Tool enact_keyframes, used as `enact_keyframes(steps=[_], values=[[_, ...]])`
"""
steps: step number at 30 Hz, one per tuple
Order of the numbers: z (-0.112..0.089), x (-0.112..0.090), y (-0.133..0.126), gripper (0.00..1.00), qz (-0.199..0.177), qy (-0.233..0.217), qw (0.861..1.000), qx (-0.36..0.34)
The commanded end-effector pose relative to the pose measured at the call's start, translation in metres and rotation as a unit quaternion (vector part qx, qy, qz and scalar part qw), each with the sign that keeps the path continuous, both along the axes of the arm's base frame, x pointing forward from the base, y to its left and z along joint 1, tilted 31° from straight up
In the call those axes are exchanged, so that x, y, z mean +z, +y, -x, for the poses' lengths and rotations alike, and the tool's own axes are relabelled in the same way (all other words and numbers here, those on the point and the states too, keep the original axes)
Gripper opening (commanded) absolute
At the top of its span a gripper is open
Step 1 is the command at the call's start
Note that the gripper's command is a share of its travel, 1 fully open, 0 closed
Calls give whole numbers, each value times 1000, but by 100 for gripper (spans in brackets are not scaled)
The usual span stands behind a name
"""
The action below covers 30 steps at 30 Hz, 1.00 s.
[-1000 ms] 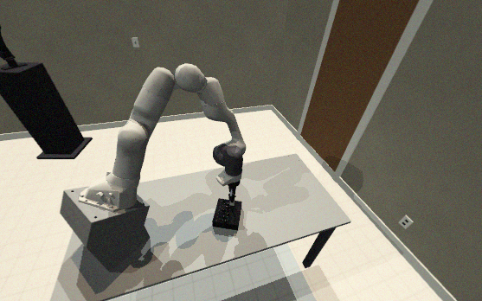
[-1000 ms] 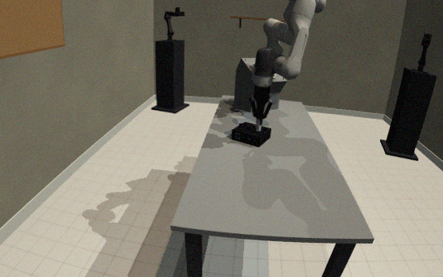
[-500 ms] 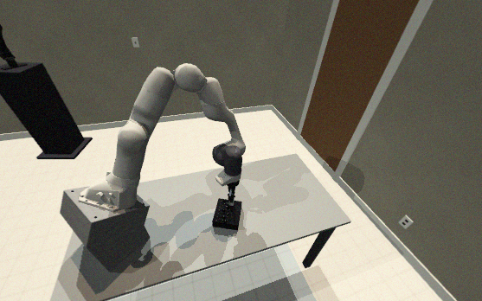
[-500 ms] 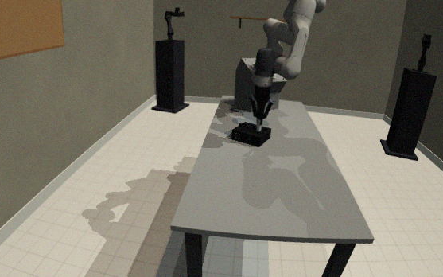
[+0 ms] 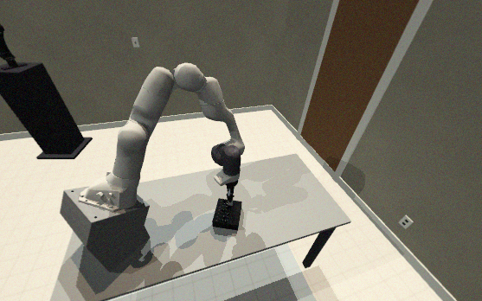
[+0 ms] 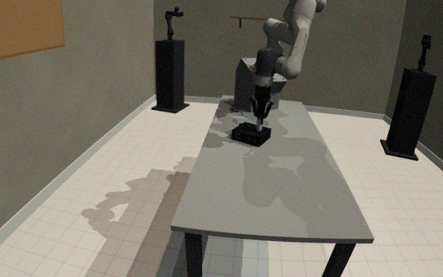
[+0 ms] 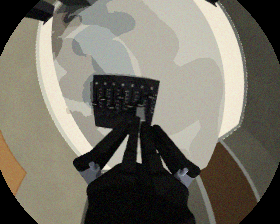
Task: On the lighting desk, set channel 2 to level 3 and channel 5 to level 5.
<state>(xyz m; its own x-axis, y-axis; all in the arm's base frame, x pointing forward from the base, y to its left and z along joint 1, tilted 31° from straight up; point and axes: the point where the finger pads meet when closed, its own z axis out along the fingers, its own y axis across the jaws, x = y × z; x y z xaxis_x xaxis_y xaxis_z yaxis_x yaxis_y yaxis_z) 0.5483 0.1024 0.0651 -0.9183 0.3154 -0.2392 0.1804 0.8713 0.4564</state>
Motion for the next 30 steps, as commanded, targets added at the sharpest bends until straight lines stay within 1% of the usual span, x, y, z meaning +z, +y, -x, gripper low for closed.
enact_keyframes(steps=[1,30], values=[[2,0,2,0,2,-3,1000,4],[11,-3,5,0,2,-3,1000,4]])
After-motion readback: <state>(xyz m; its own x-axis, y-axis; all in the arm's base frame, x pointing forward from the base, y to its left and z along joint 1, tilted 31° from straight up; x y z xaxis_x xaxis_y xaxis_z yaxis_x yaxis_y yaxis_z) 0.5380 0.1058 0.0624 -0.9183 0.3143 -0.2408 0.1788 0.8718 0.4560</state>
